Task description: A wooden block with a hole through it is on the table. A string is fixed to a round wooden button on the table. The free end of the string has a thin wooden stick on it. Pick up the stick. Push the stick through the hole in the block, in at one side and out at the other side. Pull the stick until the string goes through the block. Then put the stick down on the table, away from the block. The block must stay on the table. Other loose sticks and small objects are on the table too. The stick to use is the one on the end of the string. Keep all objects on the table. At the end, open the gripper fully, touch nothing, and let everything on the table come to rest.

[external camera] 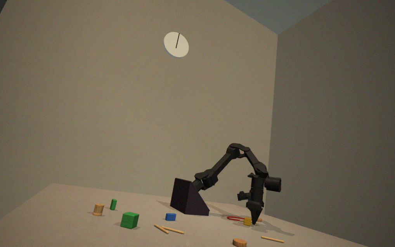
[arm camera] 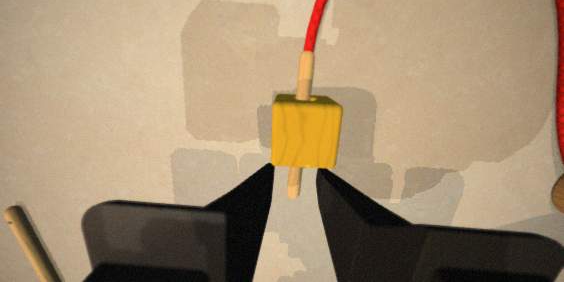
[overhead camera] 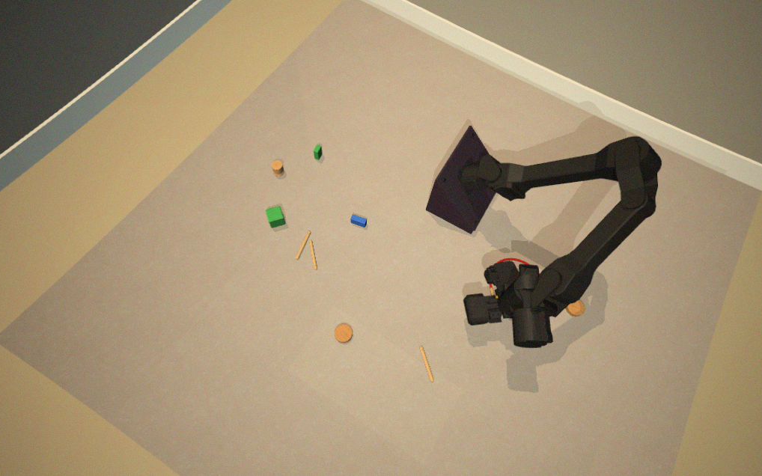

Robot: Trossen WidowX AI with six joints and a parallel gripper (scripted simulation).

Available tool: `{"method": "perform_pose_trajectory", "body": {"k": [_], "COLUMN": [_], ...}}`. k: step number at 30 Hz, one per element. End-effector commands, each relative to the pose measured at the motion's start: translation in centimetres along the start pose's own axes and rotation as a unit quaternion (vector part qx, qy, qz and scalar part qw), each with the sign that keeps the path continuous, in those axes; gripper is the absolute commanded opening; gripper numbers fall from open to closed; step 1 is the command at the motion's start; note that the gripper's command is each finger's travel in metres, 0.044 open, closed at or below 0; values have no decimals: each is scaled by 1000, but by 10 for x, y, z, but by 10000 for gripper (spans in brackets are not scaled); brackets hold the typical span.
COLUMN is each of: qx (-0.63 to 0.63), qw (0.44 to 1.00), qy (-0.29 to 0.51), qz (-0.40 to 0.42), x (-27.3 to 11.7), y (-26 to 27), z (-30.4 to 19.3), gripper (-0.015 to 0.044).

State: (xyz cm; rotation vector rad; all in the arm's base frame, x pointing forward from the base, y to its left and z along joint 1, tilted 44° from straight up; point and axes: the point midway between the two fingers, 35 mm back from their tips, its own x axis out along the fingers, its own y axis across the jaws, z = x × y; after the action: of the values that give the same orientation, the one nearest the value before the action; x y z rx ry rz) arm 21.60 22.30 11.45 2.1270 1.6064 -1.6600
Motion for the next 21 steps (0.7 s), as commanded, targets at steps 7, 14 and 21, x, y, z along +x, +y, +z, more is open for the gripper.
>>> {"method": "perform_pose_trajectory", "body": {"k": [7,14,21], "qx": [0,-1,-16], "qw": [1000,1000,999], "qy": [0,-4,-39], "qz": [0,0,-1], "x": [0,0,2], "y": [0,0,-2], "z": [0,0,-3], "gripper": [0,0,0]}}
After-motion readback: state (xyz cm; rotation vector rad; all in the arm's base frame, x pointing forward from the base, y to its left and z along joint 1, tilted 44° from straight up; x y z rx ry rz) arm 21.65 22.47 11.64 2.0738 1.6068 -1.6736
